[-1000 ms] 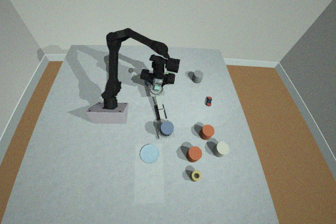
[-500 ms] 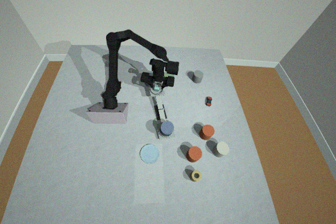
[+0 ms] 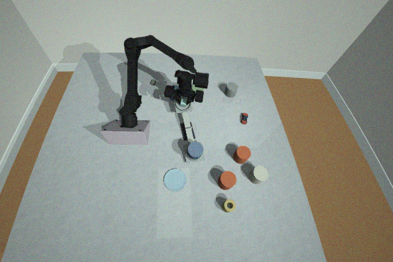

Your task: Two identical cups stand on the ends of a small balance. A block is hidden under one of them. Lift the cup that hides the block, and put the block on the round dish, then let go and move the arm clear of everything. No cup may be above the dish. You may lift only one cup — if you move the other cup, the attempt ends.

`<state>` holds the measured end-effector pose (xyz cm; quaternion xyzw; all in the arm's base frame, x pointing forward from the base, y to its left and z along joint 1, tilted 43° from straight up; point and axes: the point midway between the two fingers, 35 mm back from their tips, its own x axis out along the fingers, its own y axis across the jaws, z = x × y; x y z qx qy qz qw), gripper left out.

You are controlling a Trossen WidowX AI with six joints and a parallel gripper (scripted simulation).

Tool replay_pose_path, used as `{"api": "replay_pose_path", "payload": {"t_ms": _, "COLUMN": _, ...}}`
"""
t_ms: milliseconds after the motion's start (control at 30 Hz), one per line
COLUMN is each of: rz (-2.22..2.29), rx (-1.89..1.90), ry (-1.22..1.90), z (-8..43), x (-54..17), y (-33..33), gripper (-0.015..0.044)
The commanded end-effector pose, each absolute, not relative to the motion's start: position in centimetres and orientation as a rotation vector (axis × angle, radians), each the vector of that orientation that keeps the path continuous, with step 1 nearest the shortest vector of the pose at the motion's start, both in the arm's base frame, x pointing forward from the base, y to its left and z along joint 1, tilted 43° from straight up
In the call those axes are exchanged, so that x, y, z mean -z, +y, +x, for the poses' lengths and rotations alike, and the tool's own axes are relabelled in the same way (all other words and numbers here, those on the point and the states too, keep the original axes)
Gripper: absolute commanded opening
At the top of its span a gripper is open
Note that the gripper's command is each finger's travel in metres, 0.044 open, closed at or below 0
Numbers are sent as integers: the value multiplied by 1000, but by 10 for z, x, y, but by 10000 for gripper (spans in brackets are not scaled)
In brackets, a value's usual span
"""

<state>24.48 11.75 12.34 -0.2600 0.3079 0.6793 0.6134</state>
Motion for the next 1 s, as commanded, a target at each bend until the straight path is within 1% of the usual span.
{"api": "replay_pose_path", "payload": {"t_ms": 0, "rz": -594, "rx": -1563, "ry": 709, "z": 245, "x": -124, "y": 118, "gripper": 82}}
{"api": "replay_pose_path", "payload": {"t_ms": 100, "rz": -594, "rx": -1559, "ry": 710, "z": 246, "x": -127, "y": 115, "gripper": 3}}
{"api": "replay_pose_path", "payload": {"t_ms": 133, "rz": -595, "rx": -1555, "ry": 711, "z": 247, "x": -129, "y": 113, "gripper": 0}}
{"api": "replay_pose_path", "payload": {"t_ms": 733, "rz": -608, "rx": -1506, "ry": 701, "z": 254, "x": -192, "y": 54, "gripper": 0}}
{"api": "replay_pose_path", "payload": {"t_ms": 833, "rz": -608, "rx": -1504, "ry": 702, "z": 254, "x": -192, "y": 53, "gripper": 0}}
{"api": "replay_pose_path", "payload": {"t_ms": 967, "rz": -606, "rx": -1488, "ry": 723, "z": 266, "x": -174, "y": 38, "gripper": 0}}
